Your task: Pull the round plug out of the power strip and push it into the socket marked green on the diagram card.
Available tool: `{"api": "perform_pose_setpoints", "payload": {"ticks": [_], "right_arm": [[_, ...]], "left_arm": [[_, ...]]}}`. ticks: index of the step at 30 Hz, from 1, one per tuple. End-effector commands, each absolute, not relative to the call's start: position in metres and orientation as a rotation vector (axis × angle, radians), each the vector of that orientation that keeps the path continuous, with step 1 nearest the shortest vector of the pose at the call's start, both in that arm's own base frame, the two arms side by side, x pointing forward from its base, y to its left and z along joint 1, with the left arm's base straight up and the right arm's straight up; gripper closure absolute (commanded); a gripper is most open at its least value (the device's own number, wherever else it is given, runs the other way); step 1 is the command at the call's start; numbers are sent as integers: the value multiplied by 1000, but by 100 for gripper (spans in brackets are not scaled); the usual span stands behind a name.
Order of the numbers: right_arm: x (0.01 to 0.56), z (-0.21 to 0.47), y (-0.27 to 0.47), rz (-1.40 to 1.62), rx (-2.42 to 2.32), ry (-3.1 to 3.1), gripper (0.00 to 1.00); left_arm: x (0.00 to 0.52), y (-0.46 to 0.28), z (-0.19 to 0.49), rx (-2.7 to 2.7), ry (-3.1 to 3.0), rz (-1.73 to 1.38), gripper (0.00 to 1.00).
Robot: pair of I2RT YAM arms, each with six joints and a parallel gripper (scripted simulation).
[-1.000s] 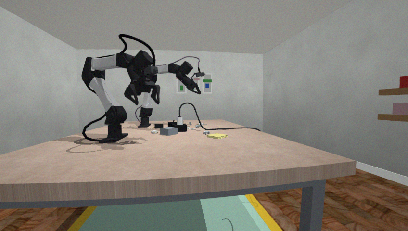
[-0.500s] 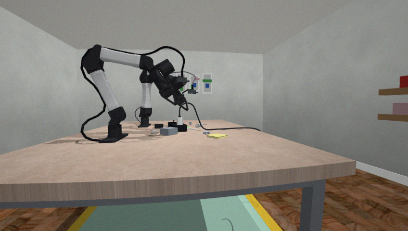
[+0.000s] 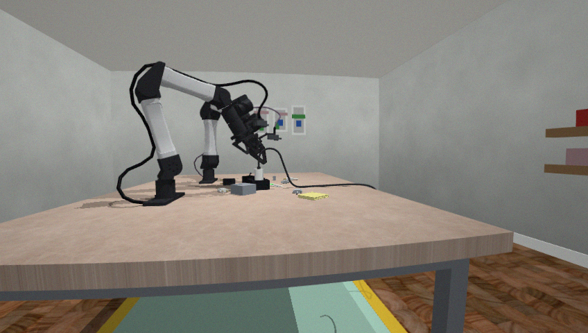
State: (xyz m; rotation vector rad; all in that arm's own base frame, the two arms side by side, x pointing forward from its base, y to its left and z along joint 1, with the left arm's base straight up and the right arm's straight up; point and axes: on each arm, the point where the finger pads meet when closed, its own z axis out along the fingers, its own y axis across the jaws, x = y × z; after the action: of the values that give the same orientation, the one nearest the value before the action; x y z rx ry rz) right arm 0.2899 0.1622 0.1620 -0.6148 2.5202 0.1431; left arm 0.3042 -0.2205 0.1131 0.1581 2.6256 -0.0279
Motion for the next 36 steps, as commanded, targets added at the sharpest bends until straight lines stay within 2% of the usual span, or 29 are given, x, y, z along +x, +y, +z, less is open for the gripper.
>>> {"api": "perform_pose_setpoints", "payload": {"ticks": [1,9,19,23,36], "right_arm": [[292,171,181,177,-689,2480,0],[291,166,183,170,-691,2498,0],[291,166,183,170,-691,2498,0],[291,166,183,170,-691,2498,0],[291,166,183,170,-691,2498,0]], "left_arm": [[297,-213,150,299,2615,-75,0],[244,-189,222,725,2583,-201,0],[212,-172,271,870,2465,-289,0],[216,-174,279,852,2429,-299,0],[255,-223,237,1123,2203,-462,0]]}}
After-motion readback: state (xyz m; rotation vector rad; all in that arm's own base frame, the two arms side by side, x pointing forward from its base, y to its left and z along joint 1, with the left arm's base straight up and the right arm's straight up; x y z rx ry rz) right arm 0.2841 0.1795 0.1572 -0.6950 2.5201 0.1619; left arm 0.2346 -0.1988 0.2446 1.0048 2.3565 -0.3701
